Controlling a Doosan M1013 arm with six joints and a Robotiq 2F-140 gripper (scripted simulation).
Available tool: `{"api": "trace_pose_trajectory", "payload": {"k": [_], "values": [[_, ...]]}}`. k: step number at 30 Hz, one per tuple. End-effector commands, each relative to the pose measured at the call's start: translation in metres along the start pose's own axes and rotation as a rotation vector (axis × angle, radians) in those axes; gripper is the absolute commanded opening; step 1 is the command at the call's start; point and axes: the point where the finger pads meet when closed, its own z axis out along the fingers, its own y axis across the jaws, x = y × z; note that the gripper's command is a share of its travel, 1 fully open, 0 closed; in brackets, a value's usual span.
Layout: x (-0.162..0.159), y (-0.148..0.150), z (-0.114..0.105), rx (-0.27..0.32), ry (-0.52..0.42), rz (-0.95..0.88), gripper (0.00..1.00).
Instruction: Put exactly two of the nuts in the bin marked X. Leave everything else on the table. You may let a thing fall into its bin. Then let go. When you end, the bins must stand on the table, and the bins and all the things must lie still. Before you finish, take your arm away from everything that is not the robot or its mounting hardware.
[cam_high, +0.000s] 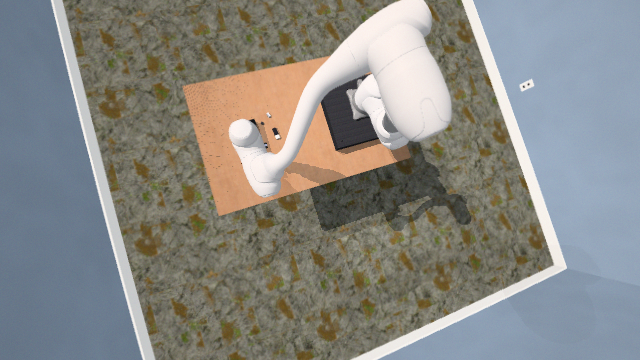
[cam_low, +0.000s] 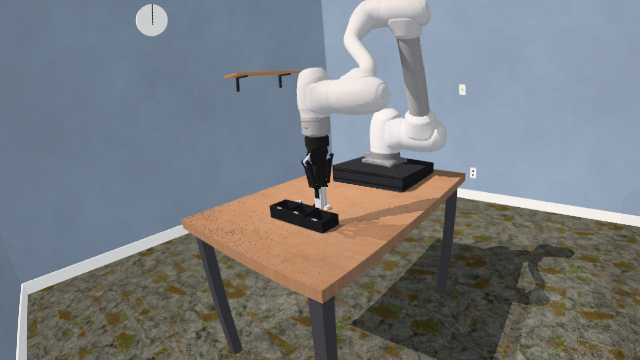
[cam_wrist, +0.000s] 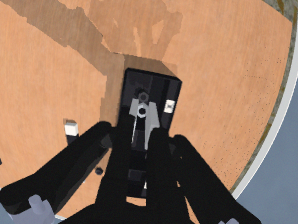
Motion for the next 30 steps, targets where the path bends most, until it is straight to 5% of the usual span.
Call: {"api": "trace_pose_trajectory", "payload": {"k": [1,14,30], "values": [[0.000,0.005,-0.002,-0.001,0.007,-0.010,0.07],[0.000,0.005,-0.002,-0.001,0.007,-0.010,0.07],[0.001,0.005,0.026,-0.001,0.007,-0.010,0.07]]}}
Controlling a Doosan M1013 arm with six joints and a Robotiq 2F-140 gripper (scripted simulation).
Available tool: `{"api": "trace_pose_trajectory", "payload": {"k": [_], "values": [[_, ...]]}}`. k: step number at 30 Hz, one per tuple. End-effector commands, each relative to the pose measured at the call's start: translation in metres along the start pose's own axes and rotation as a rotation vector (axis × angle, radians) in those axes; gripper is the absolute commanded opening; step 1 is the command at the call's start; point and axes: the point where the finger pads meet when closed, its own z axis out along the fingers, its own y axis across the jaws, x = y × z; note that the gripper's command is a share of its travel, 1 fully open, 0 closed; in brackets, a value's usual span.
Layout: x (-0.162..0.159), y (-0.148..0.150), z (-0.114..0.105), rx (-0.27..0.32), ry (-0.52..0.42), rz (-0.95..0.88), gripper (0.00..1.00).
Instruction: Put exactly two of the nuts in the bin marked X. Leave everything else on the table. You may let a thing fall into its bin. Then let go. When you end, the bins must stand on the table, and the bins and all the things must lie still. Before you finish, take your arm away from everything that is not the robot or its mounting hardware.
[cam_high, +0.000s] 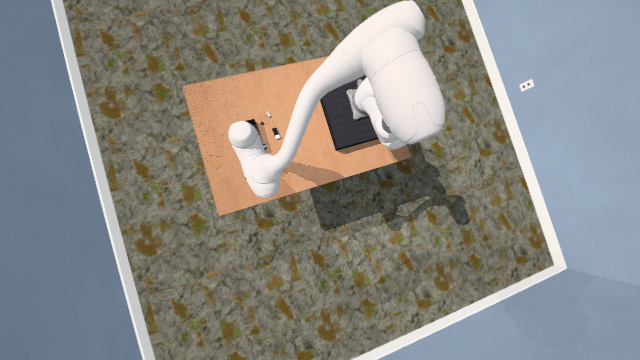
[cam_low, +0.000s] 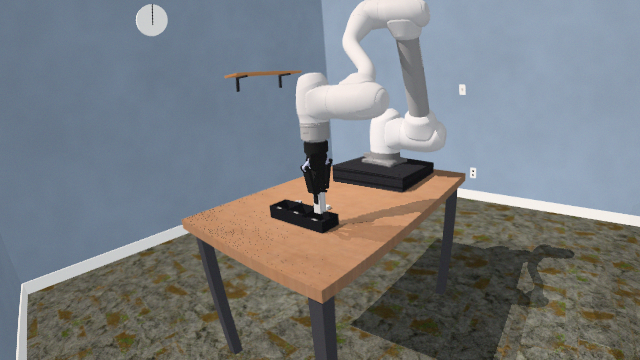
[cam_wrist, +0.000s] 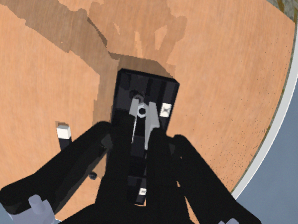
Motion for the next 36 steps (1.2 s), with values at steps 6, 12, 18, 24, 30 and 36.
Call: {"api": "trace_pose_trajectory", "payload": {"k": [6,12,18,24,30,36], "values": [[0.000,-0.003,0.022,0.004,0.003,0.002,0.07],[0.000,-0.005,0.025,0.004,0.003,0.002,0.07],[0.000,-0.009,0.025,0.004,0.003,0.002,0.07],[0.001,-0.011,0.025,0.004,0.003,0.002,0.07],[0.001,-0.011,0.025,0.004,0.003,0.002,0.07],[0.002,-0.012,0.025,0.004,0.003,0.002,0.07]]}}
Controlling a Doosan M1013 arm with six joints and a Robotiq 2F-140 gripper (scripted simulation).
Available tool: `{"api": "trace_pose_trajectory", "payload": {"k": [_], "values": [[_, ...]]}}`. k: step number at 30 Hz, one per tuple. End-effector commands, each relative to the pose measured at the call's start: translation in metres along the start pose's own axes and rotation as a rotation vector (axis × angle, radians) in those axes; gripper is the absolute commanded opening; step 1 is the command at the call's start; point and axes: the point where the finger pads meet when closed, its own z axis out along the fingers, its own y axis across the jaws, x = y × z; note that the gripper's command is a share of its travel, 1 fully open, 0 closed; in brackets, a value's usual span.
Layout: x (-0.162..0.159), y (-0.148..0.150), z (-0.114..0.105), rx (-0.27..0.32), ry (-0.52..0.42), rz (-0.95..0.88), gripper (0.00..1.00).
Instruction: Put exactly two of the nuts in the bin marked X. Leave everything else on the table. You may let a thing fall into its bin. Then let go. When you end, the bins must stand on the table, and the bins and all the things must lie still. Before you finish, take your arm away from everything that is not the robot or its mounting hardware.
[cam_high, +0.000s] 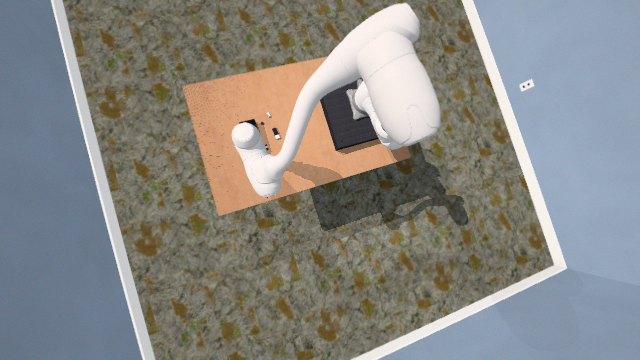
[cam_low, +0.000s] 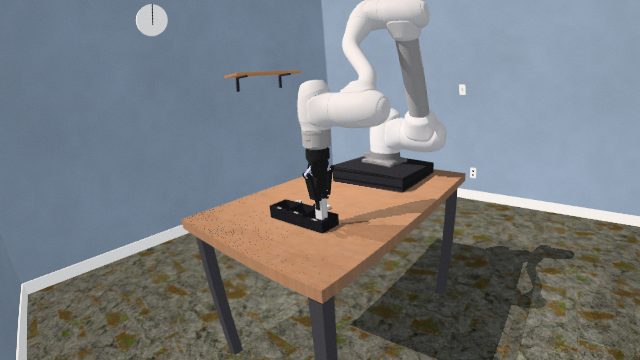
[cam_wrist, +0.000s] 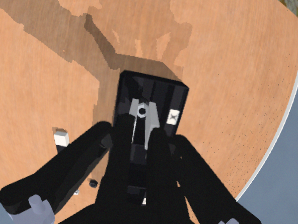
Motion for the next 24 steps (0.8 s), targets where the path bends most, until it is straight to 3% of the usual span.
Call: {"api": "trace_pose_trajectory", "payload": {"k": [1,5,6,24], "values": [[0.0028,-0.0048,0.0014,0.003,0.003,0.001,0.07],[0.0030,-0.0048,0.0014,0.003,0.003,0.001,0.07],[0.0030,-0.0048,0.0014,0.003,0.003,0.001,0.19],[0.0030,-0.0048,0.0014,0.003,0.003,0.001,0.19]]}}
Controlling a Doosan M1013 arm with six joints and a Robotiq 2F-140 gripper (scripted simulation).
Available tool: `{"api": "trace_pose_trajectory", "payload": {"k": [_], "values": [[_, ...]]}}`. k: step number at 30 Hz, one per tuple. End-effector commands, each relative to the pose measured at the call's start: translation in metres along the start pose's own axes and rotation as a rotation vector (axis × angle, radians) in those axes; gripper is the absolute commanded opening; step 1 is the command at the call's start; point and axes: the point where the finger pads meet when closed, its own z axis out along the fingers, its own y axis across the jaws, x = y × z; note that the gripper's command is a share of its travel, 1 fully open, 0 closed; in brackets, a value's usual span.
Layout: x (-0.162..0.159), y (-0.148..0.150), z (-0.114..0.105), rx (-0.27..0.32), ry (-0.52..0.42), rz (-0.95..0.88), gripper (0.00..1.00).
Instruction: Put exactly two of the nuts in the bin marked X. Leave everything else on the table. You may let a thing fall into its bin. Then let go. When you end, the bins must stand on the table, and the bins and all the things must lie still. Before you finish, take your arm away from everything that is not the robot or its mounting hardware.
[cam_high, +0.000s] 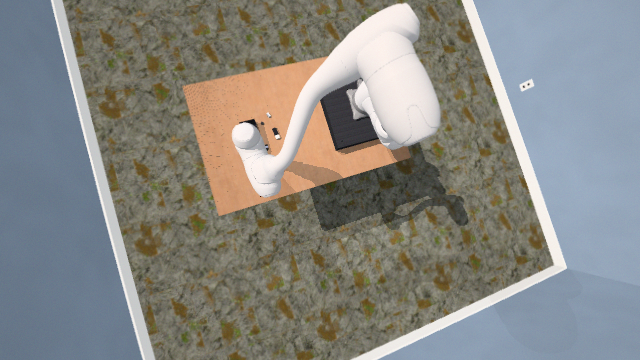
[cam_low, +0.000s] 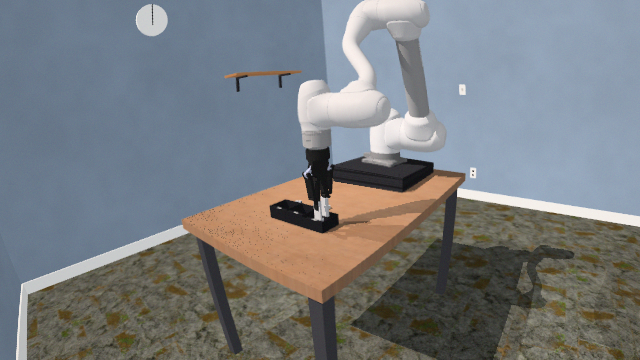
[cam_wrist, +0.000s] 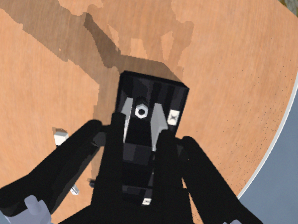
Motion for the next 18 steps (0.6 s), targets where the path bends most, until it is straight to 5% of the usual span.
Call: {"api": "trace_pose_trajectory", "payload": {"k": [1,18], "values": [[0.002,-0.005,0.001,0.003,0.003,0.001,0.19],[0.002,-0.004,-0.019,0.003,0.003,0.001,0.19]]}}
